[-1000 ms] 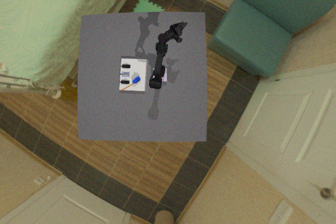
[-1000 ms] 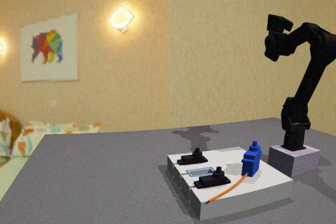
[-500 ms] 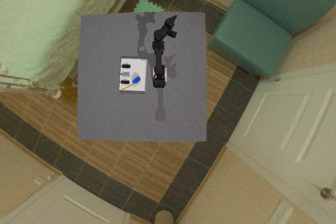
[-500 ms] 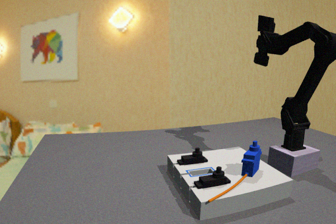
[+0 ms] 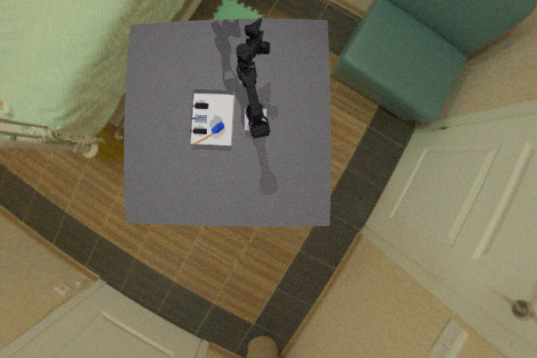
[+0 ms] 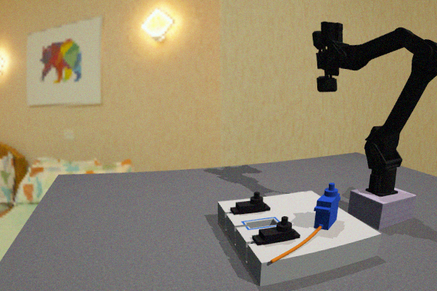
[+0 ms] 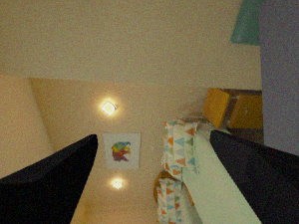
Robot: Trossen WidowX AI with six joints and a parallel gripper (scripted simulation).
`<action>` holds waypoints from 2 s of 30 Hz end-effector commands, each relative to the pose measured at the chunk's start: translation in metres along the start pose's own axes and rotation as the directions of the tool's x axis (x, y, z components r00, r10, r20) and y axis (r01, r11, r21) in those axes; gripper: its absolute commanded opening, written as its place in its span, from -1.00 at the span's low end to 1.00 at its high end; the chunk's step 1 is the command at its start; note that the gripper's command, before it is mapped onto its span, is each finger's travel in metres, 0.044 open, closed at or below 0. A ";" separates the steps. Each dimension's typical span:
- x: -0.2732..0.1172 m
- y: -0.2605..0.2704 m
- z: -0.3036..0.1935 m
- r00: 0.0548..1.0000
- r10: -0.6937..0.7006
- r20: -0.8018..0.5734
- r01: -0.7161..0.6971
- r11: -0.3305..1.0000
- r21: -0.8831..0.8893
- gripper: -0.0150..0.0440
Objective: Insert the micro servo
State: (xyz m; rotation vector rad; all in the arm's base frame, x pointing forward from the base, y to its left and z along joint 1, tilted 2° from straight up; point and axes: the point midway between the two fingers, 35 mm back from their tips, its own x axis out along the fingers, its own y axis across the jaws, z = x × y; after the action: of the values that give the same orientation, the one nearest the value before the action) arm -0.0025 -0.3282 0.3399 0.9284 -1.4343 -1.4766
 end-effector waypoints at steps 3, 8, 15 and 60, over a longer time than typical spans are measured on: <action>-0.006 -0.010 -0.033 0.992 -0.051 -0.113 0.036 0.990 -0.133 1.00; -0.016 -0.018 -0.059 0.976 -0.088 -0.201 0.044 0.976 -0.213 1.00; -0.028 -0.027 -0.085 0.948 -0.133 -0.290 0.036 0.948 -0.318 1.00; -0.221 -0.113 -0.224 0.398 -0.574 -0.715 -0.660 0.362 -0.658 1.00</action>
State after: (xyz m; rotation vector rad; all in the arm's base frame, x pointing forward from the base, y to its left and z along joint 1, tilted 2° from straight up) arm 0.2676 -0.2176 0.2085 0.6661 0.3507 -1.0565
